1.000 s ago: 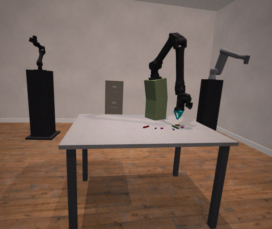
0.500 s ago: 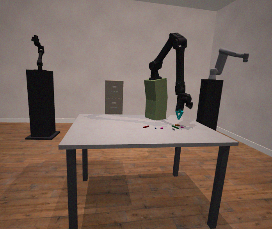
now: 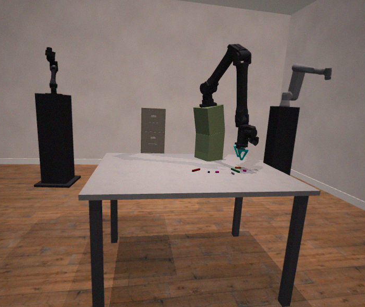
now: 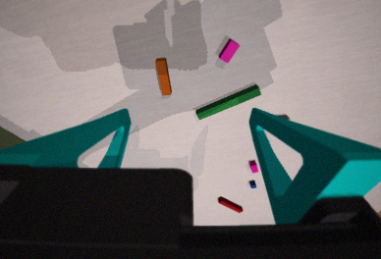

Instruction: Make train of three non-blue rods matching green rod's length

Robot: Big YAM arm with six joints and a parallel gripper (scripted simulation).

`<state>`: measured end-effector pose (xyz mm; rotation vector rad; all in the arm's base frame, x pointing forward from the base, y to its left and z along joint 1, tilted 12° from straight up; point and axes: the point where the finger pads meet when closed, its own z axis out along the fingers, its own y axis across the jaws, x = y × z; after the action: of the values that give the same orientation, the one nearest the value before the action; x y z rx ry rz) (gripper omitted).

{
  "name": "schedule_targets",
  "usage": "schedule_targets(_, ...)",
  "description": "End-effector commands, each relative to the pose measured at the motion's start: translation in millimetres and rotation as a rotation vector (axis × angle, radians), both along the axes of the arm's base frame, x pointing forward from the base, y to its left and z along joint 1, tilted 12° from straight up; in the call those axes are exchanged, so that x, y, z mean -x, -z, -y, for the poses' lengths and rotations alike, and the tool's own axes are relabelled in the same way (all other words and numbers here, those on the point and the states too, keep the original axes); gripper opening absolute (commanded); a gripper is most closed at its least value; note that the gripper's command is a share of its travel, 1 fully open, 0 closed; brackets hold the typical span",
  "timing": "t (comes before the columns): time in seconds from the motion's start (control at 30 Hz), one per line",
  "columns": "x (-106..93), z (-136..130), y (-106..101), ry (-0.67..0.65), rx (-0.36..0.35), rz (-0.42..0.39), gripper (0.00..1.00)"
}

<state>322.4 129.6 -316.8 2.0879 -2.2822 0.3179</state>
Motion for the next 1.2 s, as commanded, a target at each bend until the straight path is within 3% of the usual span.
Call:
schedule_targets(0.0, 10.3, -3.3, 6.9, -0.13, 0.014, -0.025, 1.0)
schedule_targets(0.1, 10.3, -3.3, 6.9, -0.13, 0.014, -0.025, 1.0)
schedule_targets(0.13, 12.3, -3.2, 7.1, -0.202, 0.024, -0.039, 1.0)
schedule_targets(0.23, 11.8, -3.5, 7.1, -0.202, 0.023, -0.039, 1.0)
schedule_targets(0.27, 13.1, -3.8, 7.3, -0.272, 0.031, -0.052, 1.0)
schedule_targets(0.37, 12.0, -4.4, 7.4, -0.272, 0.031, -0.05, 1.0)
schedule_targets(0.4, 13.8, -4.3, 7.5, -0.339, 0.039, -0.063, 1.0)
schedule_targets(0.53, 13.8, -4.3, 7.5, -0.339, 0.039, -0.063, 1.0)
schedule_targets(0.57, 14.7, -4.8, 7.7, -0.403, 0.046, -0.075, 1.0)
schedule_targets(0.87, 17.4, -5.6, 8.1, -0.574, 0.066, -0.107, 1.0)
schedule_targets(1.1, 17.0, -6.6, 8.3, -0.625, 0.072, -0.114, 1.0)
schedule_targets(1.17, 19.4, -6.4, 8.5, -0.715, 0.083, -0.132, 1.0)
